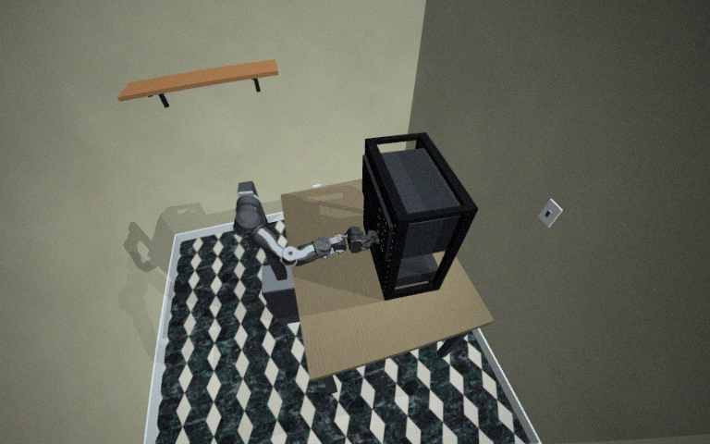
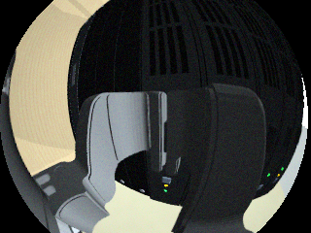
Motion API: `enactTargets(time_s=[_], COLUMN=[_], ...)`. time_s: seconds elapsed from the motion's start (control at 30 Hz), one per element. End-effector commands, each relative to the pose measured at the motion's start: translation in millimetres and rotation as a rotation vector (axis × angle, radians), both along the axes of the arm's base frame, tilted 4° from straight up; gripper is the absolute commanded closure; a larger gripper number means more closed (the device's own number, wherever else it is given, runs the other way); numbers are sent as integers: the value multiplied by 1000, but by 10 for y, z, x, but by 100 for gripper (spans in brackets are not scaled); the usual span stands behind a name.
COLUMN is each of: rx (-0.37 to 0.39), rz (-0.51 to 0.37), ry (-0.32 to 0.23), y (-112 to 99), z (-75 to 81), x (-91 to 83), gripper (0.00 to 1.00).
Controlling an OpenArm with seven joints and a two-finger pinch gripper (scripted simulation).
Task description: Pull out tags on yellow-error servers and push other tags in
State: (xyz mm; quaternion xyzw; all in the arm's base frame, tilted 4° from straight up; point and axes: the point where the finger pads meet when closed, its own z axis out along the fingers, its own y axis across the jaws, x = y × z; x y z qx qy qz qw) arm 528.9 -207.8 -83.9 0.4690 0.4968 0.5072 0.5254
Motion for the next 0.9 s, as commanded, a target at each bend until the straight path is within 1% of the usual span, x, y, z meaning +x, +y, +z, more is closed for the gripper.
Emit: enactTargets(time_s=[0.0,0.7,0.87], rx=[-2,-2,-2], rz=[3,3,1], ry=[0,0,4], y=[5,5,-1], z=[5,6,-28], x=[1,-1,-100], gripper=[100,100,100])
